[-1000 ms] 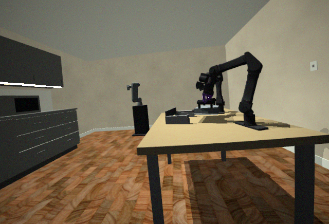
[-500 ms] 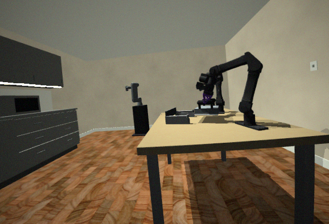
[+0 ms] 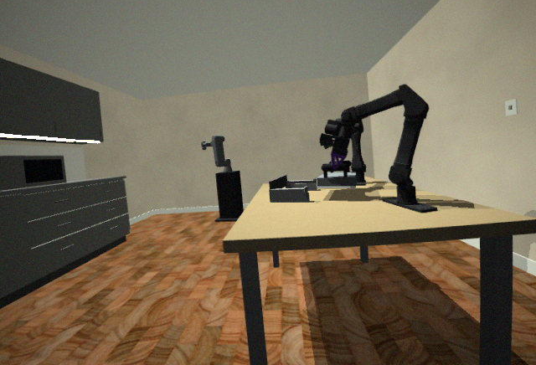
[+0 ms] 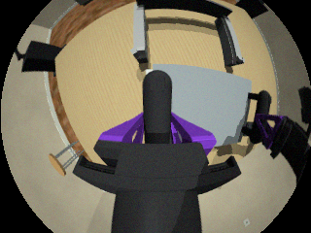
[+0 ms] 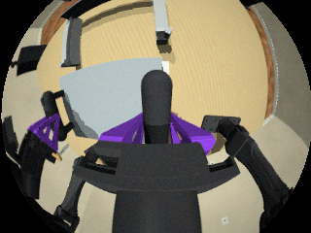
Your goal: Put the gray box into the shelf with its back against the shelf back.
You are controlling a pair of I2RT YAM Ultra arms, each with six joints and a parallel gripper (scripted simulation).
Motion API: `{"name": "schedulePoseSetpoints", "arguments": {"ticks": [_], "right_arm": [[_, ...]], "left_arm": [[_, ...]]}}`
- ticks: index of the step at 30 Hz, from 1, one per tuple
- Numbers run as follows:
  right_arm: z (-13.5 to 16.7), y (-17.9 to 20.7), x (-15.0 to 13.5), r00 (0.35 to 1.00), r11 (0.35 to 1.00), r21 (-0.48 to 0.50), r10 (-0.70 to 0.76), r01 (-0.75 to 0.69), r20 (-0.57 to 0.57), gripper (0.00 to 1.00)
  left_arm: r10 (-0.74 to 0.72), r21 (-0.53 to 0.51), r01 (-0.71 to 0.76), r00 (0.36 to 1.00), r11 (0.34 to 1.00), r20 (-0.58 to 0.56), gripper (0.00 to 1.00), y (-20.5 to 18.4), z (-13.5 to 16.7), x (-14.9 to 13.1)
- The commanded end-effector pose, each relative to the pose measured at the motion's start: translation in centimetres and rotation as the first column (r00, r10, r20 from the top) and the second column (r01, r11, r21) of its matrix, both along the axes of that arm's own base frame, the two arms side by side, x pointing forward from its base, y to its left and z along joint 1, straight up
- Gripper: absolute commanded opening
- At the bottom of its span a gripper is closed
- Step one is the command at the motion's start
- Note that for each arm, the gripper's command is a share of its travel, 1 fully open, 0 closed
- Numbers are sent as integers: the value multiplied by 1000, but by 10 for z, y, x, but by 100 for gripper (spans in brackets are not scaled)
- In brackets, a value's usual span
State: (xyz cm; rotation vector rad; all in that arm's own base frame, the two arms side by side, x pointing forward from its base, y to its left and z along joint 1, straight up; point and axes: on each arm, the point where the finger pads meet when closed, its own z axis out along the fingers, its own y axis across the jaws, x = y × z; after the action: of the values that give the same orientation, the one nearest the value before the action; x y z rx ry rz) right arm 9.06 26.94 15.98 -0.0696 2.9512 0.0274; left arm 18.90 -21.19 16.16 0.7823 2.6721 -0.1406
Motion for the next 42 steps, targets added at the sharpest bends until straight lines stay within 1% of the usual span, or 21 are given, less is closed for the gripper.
{"name": "schedulePoseSetpoints", "arguments": {"ticks": [1, 4, 7, 9, 11, 14, 16, 17, 18, 19, 21, 24, 27, 31, 33, 34, 35, 38, 40, 41, 42], "right_arm": [[19, 11, 17, 998, 996, 87, -14, 9, 66, 16], [13, 9, 16, 998, 998, 68, -11, 6, 60, 16], [21, 13, 18, 998, 996, 92, -3, -3, 68, 16], [23, 15, 18, 998, 995, 100, -8, 2, 68, 16], [22, 15, 19, 998, 995, 99, -1, -6, 69, 16], [19, 14, 19, 998, 996, 90, -9, 3, 65, 16], [19, 14, 19, 998, 996, 90, -9, 3, 65, 16], [10, 10, 18, 998, 998, 61, 11, -15, 61, 16], [14, 12, 20, 998, 997, 74, 9, -14, 64, 16], [13, 11, 19, 998, 997, 71, 14, -19, 63, 16], [10, 9, 19, 998, 998, 62, 10, -14, 58, 16], [20, 17, 22, 997, 995, 93, 15, -22, 69, 16], [20, 17, 22, 997, 995, 94, 23, -30, 69, 16], [17, 18, 23, 998, 996, 90, 10, -16, 65, 16], [17, 18, 23, 998, 996, 90, 10, -16, 65, 16], [10, 13, 22, 998, 997, 61, 32, -36, 61, 16], [19, 18, 24, 997, 995, 93, 29, -35, 70, 16], [17, 17, 24, 997, 995, 86, 37, -42, 68, 16], [14, 16, 24, 997, 996, 77, 41, -46, 64, 16], [12, 15, 24, 997, 996, 71, 44, -48, 61, 16], [10, 14, 24, 997, 997, 66, 45, -49, 59, 16]], "left_arm": [[35, -74, -29, 997, 997, 73, 16, -1, 19, 10], [28, -101, -18, 995, 995, 100, 16, -7, 33, 13], [38, -82, -32, 996, 996, 77, 16, -3, 21, 9], [29, -100, -19, 995, 995, 96, 16, -7, 30, 12], [40, -69, -36, 997, 997, 68, 16, 0, 14, 7], [27, -101, -17, 994, 995, 101, 16, -7, 32, 12], [27, -101, -17, 994, 995, 101, 16, -7, 32, 12], [46, -82, -40, 996, 996, 77, 16, -4, 21, 10], [51, -94, -43, 995, 995, 84, 16, -4, 24, 10], [50, -72, -45, 996, 996, 67, 16, 1, 14, 7], [43, -88, -36, 995, 995, 85, 16, -5, 24, 11], [57, -111, -46, 994, 993, 95, 16, -6, 31, 12], [58, -58, -55, 997, 997, 57, 16, 5, 7, 4], [44, -101, -34, 994, 994, 98, 16, -5, 30, 10], [44, -101, -34, 994, 994, 98, 16, -5, 30, 10], [65, -92, -58, 995, 994, 78, 16, -3, 23, 9], [65, -111, -55, 994, 992, 88, 16, -5, 30, 9], [69, -112, -59, 994, 992, 87, 16, -5, 29, 9], [74, -94, -66, 995, 993, 74, 16, -2, 21, 7], [76, -64, -73, 996, 995, 53, 16, 5, 8, 3], [79, -82, -74, 995, 994, 62, 16, 2, 15, 5]]}}
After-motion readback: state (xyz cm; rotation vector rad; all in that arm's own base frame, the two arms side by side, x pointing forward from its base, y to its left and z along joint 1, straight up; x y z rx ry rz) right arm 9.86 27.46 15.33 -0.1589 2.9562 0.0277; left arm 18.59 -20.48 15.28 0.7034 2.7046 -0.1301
